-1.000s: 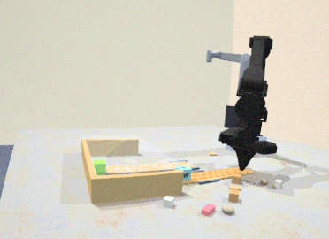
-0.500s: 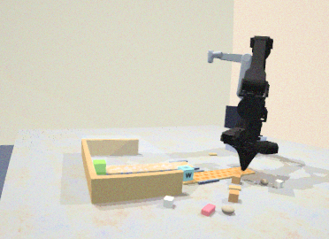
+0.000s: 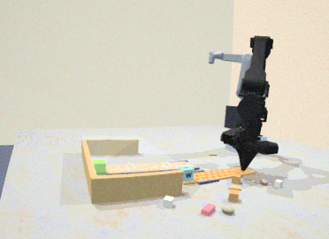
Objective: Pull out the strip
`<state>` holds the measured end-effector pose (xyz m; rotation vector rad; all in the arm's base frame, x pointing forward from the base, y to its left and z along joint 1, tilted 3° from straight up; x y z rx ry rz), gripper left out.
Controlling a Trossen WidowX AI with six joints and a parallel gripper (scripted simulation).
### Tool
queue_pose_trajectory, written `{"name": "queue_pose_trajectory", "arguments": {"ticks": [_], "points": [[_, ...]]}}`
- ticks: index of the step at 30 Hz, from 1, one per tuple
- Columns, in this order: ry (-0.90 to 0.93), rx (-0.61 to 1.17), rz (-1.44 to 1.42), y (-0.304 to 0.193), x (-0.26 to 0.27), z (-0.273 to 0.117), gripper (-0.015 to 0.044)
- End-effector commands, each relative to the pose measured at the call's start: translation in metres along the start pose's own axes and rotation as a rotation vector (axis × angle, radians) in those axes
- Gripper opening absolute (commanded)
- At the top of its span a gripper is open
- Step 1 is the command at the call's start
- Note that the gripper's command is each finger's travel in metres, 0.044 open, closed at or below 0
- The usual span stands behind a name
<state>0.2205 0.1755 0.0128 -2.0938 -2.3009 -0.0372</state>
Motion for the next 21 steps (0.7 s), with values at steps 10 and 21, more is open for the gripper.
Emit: {"name": "queue_pose_trajectory", "arguments": {"ticks": [10, 21], "points": [[-0.005, 0.028, 0.001, -0.006, -0.002, 0.005, 0.0], [-0.005, 0.027, 0.001, 0.004, 0.001, -0.043, 0.0]]}}
Point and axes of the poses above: the point midway between the two fingers, 35 mm back from their tips, its own z axis out along the fingers, its own x axis across the jaws, y = z × x, the point moved 5 cm from there along -z, back along the fingers, and after that the axes turned 5 degrees about -z, right-handed, at the moved point
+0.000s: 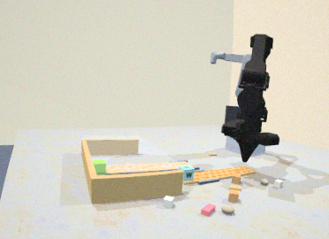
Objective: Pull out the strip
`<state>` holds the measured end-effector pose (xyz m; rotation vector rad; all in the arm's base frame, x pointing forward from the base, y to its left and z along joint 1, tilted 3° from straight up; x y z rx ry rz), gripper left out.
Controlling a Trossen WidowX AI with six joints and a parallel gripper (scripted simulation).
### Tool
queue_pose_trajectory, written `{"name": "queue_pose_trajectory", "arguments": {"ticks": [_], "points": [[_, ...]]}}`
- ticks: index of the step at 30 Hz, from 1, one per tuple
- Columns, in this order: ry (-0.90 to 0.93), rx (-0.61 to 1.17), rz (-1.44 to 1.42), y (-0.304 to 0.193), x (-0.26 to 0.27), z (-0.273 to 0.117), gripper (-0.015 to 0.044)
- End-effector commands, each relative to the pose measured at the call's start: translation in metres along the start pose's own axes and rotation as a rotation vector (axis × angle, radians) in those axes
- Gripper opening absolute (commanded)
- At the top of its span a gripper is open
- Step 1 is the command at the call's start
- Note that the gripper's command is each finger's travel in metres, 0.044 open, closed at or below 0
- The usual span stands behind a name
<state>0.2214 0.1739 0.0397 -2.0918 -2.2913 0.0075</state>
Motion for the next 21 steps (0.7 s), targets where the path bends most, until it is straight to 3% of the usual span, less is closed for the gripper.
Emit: {"name": "queue_pose_trajectory", "arguments": {"ticks": [1, 2, 18, 21], "points": [[0.008, 0.0, -0.003, 0.003, 0.001, -0.016, 0.0], [0.008, 0.0, -0.003, 0.003, 0.001, -0.016, 0.0], [0.007, -0.005, -0.03, 0.066, -0.006, -0.021, 0.042], [0.007, -0.006, -0.03, 0.077, -0.007, -0.023, 0.044]]}}
Point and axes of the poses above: the point midway between the two fingers, 35 mm back from their tips, its own z axis out along the fingers, its own x axis across the jaws, y = z × x, the point moved 5 cm from there along -z, back along the fingers, and after that the axes turned 5 degrees about -z, right-handed, at the moved point
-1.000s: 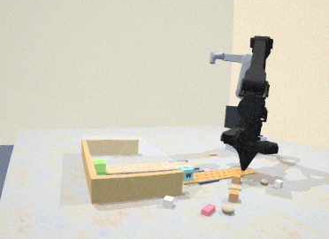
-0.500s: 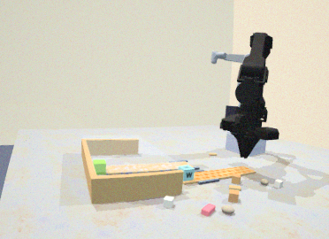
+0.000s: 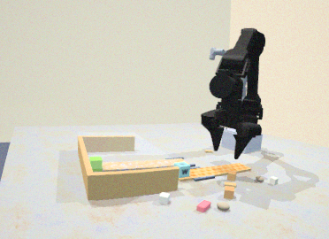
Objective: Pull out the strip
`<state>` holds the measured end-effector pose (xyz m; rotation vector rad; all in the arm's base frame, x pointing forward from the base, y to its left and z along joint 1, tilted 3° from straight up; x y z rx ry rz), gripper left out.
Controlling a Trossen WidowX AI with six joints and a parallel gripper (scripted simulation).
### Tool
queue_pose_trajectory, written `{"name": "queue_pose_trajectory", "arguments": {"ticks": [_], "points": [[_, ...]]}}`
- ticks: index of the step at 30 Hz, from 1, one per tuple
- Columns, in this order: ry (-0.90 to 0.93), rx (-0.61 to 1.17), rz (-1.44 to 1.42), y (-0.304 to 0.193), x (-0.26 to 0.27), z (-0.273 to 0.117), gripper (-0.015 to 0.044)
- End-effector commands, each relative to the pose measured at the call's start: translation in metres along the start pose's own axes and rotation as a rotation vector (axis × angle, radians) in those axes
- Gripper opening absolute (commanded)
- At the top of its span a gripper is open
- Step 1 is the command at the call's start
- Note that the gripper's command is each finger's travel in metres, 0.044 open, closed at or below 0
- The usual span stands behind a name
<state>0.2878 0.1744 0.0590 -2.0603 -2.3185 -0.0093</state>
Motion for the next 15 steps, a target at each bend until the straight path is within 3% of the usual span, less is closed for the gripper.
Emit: {"name": "queue_pose_trajectory", "arguments": {"ticks": [1, 15], "points": [[0.0, 0.0, -0.003, 0.015, -0.002, -0.002, 0.044], [-0.001, -0.004, -0.003, 0.066, -0.009, -0.009, 0.044]]}}
Point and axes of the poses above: the point midway between the two fingers, 35 mm back from their tips, its own z axis out along the fingers, its own x axis across the jaws, y = z × x, the point moved 5 cm from there along -z, back along the fingers, and after that the axes turned 5 degrees about -z, right-handed, at the moved point
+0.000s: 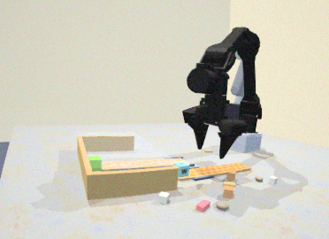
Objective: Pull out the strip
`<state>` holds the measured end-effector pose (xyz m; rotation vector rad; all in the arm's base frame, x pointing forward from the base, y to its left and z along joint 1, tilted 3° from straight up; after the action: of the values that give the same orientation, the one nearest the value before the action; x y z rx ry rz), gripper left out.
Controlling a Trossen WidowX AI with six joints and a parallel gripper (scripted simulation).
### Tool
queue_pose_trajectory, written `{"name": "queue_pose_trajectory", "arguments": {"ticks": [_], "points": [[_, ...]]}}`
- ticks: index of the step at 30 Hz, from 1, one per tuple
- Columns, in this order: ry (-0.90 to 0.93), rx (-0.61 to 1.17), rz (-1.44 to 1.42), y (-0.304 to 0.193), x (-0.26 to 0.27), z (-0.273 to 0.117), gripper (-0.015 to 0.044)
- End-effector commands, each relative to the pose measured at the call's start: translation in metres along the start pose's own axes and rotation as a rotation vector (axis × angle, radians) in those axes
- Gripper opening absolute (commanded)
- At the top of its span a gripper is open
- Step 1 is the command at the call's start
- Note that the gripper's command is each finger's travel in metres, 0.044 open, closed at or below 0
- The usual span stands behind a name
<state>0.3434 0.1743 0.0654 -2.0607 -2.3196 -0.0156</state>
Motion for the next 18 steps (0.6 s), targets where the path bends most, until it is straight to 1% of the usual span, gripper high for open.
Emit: {"name": "queue_pose_trajectory", "arguments": {"ticks": [1, 18], "points": [[-0.003, 0.0, -0.002, 0.015, -0.003, -0.002, 0.044], [-0.004, -0.005, -0.002, 0.076, -0.014, -0.01, 0.044]]}}
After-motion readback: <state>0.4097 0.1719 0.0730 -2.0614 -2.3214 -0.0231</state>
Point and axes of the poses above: the point midway between the two fingers, 35 mm back from their tips, its own z axis out along the fingers, its own x axis across the jaws, y = z × x, the point moved 5 cm from there along -z, back along the fingers, and after that the axes turned 5 degrees about -z, right-handed, at the moved point
